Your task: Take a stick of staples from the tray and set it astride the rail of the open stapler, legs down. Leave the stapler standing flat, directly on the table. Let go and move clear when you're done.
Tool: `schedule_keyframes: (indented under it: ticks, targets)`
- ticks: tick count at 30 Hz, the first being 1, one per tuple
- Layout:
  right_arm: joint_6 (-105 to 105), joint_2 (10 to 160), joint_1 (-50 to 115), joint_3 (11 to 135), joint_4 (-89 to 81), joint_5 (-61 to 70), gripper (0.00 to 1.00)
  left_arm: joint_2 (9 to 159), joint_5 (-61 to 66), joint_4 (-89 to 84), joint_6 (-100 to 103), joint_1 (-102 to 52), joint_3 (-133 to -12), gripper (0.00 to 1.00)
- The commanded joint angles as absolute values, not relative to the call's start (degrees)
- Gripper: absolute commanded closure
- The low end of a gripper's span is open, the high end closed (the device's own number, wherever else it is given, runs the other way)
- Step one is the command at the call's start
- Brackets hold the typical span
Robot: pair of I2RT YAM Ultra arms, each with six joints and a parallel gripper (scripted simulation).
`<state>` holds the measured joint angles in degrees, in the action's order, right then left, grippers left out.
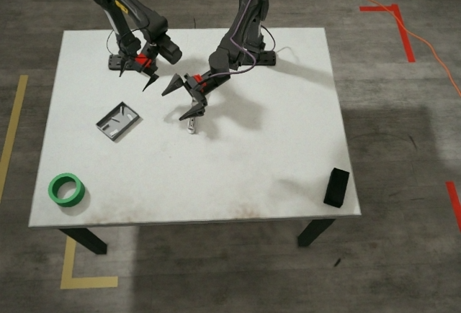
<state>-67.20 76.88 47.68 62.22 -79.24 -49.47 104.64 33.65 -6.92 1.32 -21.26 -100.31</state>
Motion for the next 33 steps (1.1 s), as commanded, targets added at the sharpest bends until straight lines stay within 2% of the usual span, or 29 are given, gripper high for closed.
schedule_keyframes:
  ticks: [1, 20, 25, 33]
  targets:
    - [-67.33, 76.48, 47.68, 62.7, -79.41, -50.31, 0.0, 103.69, 33.76, -6.91, 1.28, -21.25, -101.08, 0.0]
    - [-65.72, 76.52, 47.57, 62.49, -77.8, -48.67, 0.0, 104.19, 33.67, -6.62, 1.33, -21.25, -100.66, 0.0]
    - [-54.69, 73.98, 44.99, 60.48, -70.99, -44.06, 0.0, 104.19, 33.67, -6.62, 1.33, -21.25, -100.66, 0.0]
    - [-31.23, 65.17, 32.97, 54.49, -59.4, -29.62, 0.0, 104.19, 33.67, -6.62, 1.33, -21.25, -100.66, 0.0]
